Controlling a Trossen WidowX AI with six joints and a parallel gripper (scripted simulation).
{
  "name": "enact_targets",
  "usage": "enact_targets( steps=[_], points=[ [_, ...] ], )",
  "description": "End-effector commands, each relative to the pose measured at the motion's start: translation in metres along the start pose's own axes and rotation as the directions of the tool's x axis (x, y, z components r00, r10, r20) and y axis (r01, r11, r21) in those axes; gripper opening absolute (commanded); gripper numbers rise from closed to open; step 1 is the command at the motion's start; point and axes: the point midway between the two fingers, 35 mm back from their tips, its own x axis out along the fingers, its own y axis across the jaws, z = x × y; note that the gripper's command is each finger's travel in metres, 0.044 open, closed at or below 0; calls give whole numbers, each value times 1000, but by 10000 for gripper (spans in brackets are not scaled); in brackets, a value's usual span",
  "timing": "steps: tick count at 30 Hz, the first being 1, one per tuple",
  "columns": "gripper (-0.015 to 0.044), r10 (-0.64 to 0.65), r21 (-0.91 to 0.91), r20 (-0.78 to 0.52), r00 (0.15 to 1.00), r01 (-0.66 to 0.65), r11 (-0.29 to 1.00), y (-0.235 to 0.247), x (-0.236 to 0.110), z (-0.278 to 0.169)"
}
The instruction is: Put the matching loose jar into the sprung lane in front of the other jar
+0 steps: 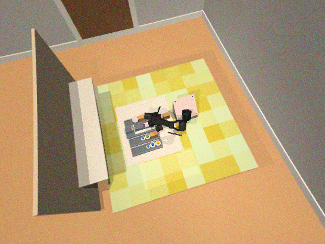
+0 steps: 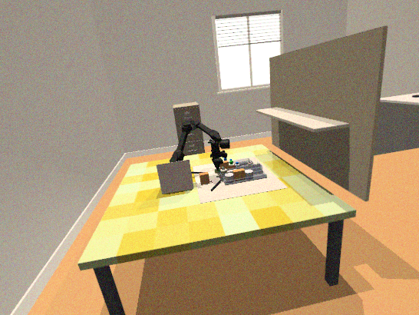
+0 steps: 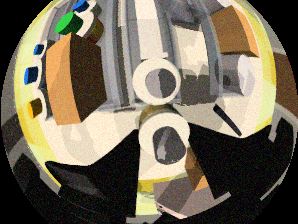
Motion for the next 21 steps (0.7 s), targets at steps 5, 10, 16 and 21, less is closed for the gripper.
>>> enact_targets(
  steps=[5,10,16,21],
  points=[
    [0,2,-7,14,1000,-2,1000,0,-1,9],
    [0,2,-7,14,1000,-2,1000,0,-1,12],
    [0,2,-7,14,1000,-2,1000,0,-1,14],
    [0,2,-7,14,1000,-2,1000,0,-1,17]
  ],
)
